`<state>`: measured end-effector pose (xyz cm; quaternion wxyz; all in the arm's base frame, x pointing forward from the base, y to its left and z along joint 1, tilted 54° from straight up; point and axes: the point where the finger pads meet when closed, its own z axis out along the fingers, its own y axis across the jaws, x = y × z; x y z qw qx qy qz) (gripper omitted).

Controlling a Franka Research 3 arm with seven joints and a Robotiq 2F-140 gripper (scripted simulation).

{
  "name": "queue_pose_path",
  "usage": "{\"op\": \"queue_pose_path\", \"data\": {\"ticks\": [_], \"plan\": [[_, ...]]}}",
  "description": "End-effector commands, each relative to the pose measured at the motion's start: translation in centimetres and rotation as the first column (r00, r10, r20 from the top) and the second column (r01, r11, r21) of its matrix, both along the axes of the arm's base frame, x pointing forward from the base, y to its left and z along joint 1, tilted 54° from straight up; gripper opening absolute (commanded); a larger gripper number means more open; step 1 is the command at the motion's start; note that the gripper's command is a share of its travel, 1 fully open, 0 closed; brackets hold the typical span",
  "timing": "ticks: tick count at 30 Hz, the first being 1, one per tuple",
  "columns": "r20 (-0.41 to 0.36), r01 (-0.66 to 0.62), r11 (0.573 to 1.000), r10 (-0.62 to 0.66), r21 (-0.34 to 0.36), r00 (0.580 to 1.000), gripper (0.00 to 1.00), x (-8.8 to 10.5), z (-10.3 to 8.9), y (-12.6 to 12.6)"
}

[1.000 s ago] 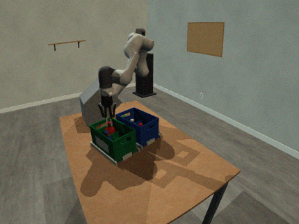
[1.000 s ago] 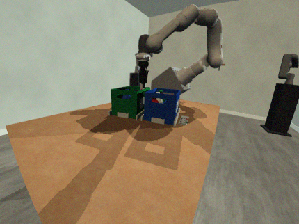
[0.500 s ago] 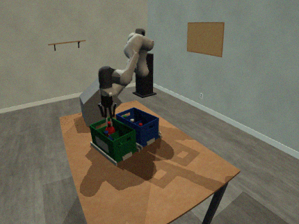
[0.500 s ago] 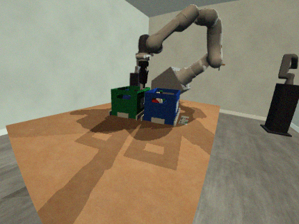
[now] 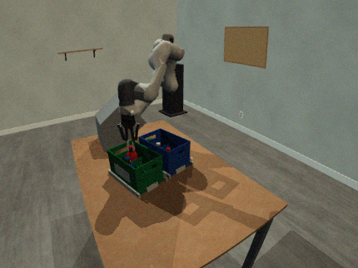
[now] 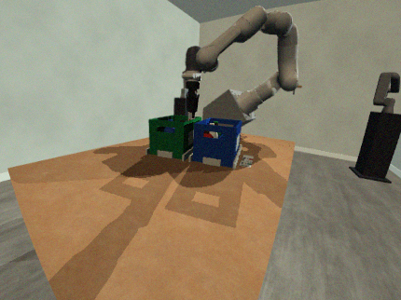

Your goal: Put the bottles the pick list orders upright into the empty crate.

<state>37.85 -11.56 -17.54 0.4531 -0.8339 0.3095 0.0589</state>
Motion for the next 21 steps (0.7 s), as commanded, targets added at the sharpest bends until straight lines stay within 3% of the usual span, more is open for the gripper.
{"op": "queue_pose_path", "data": {"ticks": [1, 21], "plan": [[0.002, 0.001, 1.000, -0.001, -0.004, 1.000, 0.00, -0.1, 0.3, -0.7], [0.002, 0.001, 1.000, -0.001, -0.004, 1.000, 0.00, -0.6, 2.0, -2.9]]}}
